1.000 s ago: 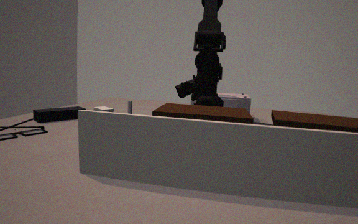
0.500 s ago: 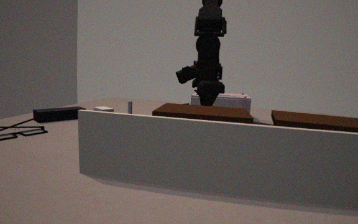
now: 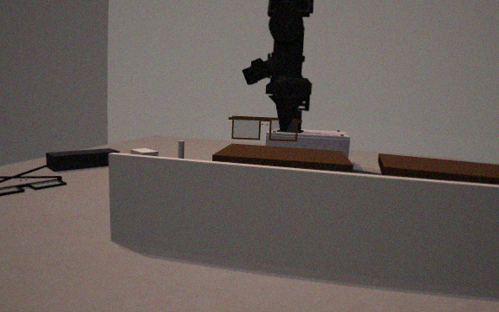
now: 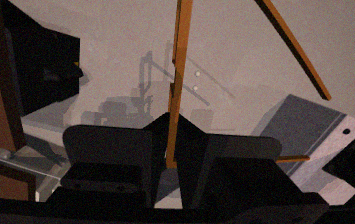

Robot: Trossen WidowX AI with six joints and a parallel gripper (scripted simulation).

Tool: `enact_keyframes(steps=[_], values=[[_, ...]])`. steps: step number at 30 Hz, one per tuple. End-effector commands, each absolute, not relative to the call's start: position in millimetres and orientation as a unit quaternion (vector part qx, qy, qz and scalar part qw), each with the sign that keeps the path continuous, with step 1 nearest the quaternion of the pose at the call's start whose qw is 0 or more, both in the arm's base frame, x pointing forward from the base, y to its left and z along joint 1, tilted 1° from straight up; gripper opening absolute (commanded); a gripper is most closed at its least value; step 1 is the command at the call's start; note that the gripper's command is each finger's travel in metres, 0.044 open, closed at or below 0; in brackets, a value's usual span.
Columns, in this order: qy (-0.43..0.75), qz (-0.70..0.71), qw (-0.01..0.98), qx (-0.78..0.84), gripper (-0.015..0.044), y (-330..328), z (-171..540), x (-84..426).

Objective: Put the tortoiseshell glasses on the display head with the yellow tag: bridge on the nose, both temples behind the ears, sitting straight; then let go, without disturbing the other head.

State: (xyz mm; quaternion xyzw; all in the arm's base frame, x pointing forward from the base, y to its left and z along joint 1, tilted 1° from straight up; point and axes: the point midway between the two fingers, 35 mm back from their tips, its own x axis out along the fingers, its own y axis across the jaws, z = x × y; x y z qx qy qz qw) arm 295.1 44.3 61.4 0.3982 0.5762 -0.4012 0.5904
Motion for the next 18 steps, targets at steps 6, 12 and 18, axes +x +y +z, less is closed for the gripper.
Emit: enact_keyframes(steps=[6,12,18], values=[[0.574,-0.401,0.591,0.399,0.0000,4.8,65.8,321.6],[0.573,-0.402,0.592,0.399,0.0000,-29.8,67.1,337.6],[0.572,-0.403,0.593,0.398,0.0000,-67.5,67.5,349.4]])
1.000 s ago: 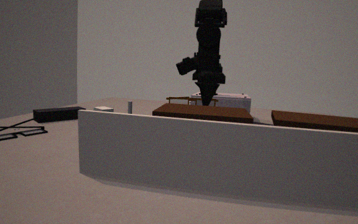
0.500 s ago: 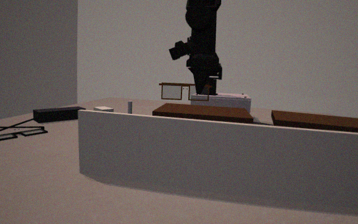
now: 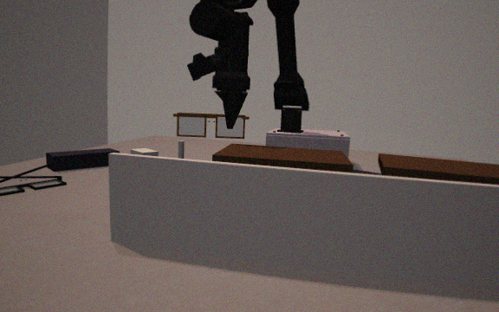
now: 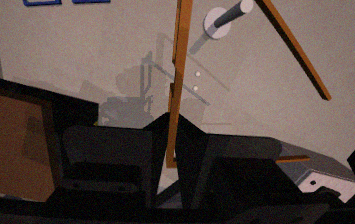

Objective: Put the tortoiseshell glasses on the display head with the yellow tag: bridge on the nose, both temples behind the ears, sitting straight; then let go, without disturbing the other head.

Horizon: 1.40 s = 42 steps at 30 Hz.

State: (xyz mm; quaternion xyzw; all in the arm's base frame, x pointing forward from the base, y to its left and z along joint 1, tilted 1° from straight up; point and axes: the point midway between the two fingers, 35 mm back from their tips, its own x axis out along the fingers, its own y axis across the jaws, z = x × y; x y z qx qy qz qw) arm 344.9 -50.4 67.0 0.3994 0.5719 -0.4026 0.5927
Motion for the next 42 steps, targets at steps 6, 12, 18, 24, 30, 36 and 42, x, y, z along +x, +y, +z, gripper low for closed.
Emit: enact_keyframes(steps=[6,12,18,24,30,36,42], values=[[0.572,-0.403,0.594,0.397,0.0000,-90.6,67.4,354.1],[0.572,-0.403,0.594,0.397,0.0000,-91.2,52.0,355.5],[0.572,-0.404,0.594,0.397,0.0000,-92.0,15.9,355.7],[0.572,-0.404,0.594,0.397,0.0000,-91.8,7.2,355.2],[0.572,-0.403,0.594,0.397,0.0000,-86.3,7.1,356.2],[0.572,-0.403,0.594,0.397,0.0000,-82.0,7.0,357.1],[0.572,-0.403,0.594,0.398,0.0000,-77.6,6.9,357.9]])
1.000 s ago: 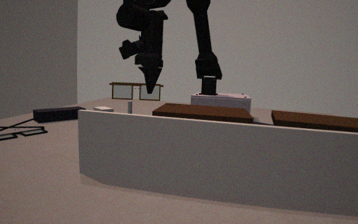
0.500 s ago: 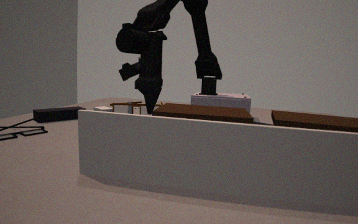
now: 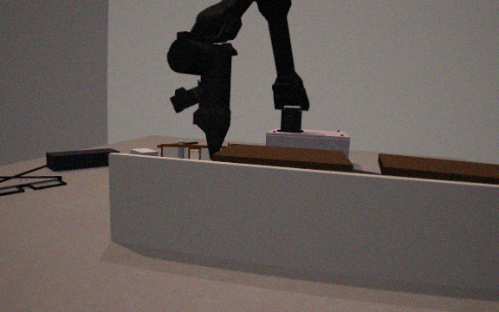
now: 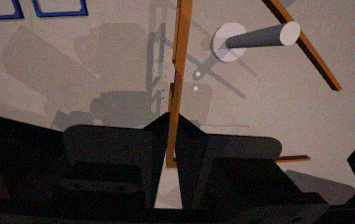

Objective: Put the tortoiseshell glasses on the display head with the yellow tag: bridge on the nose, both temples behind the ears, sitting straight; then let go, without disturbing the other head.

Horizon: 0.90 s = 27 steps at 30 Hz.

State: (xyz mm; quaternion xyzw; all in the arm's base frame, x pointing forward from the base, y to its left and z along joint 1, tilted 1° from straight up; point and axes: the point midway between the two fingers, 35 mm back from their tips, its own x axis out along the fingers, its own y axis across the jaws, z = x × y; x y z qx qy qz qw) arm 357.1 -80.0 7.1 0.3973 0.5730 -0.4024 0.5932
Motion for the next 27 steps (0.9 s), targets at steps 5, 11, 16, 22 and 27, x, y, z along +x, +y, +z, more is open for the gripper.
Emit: enact_keyframes(steps=[5,11,16,22,27], values=[[0.572,-0.403,0.594,0.398,0.0000,-73.5,6.8,358.6],[0.572,-0.403,0.594,0.398,0.0000,-68.4,6.7,359.0],[0.572,-0.403,0.593,0.398,0.0000,-64.2,6.6,359.1],[0.572,-0.403,0.593,0.398,0.0000,-59.1,6.4,358.9],[0.572,-0.402,0.593,0.398,0.0000,-54.7,6.3,358.5]])
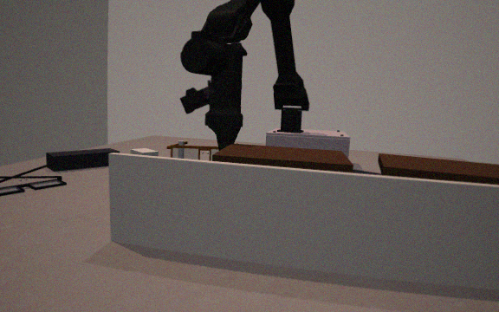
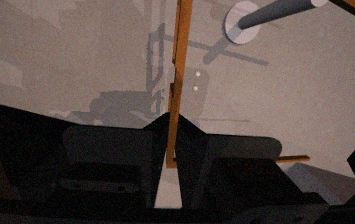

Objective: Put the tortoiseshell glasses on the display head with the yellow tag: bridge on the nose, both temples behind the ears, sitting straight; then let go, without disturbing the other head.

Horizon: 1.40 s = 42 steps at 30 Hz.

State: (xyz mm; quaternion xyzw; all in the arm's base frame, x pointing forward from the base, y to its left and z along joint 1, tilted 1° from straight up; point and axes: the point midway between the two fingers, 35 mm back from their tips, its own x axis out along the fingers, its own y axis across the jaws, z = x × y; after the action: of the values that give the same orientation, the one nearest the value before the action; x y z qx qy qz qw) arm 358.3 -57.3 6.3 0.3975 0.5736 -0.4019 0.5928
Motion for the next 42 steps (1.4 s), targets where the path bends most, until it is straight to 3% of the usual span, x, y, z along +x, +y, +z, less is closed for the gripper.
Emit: enact_keyframes(steps=[1,34,42], values=[[0.572,-0.402,0.593,0.398,0.0000,-53.9,6.3,358.4],[0.572,-0.402,0.593,0.398,0.0000,-54.0,6.3,360.1],[0.572,-0.402,0.593,0.398,0.0000,-56.3,41.6,362.1]])
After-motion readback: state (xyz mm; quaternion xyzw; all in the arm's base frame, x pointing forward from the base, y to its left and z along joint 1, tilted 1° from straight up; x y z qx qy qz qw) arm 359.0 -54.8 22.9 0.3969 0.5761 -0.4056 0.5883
